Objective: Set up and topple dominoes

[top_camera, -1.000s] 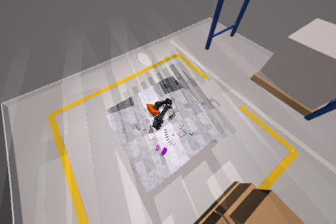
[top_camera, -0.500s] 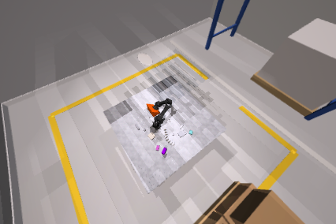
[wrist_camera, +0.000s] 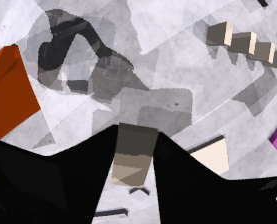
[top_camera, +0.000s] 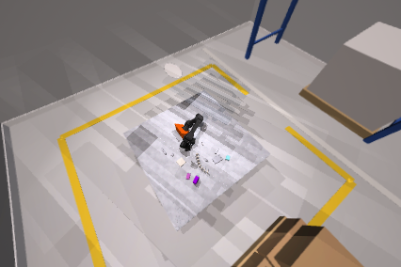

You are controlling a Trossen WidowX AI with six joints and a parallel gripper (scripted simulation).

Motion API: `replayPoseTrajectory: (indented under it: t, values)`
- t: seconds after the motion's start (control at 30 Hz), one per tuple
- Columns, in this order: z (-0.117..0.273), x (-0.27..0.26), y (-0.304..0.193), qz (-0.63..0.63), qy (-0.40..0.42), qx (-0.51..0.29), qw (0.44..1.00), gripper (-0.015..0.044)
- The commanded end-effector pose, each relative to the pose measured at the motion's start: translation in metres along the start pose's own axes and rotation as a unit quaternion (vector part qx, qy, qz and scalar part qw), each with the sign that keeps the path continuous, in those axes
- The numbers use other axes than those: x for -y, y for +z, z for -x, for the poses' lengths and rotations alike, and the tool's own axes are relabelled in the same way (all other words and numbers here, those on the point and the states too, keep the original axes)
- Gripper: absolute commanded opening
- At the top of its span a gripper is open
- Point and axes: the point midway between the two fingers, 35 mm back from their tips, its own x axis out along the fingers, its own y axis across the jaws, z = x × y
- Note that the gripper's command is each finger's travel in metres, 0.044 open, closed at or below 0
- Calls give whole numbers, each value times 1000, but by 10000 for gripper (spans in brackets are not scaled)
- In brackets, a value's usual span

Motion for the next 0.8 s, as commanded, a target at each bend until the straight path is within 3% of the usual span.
replayPoseTrajectory:
  t: [0.0,0.23,0.43,0.6,0.77]
  values:
    - [49,-1,2,3,-2,-3,1000,107]
    - [49,-1,2,-5,-2,-3,1000,107]
    - [50,-1,-11,-277,-4,-3,961,107]
    - [50,-1,-23,-514,-5,-2,858,107]
    - [51,-1,-34,-717,-6,-1,698,107]
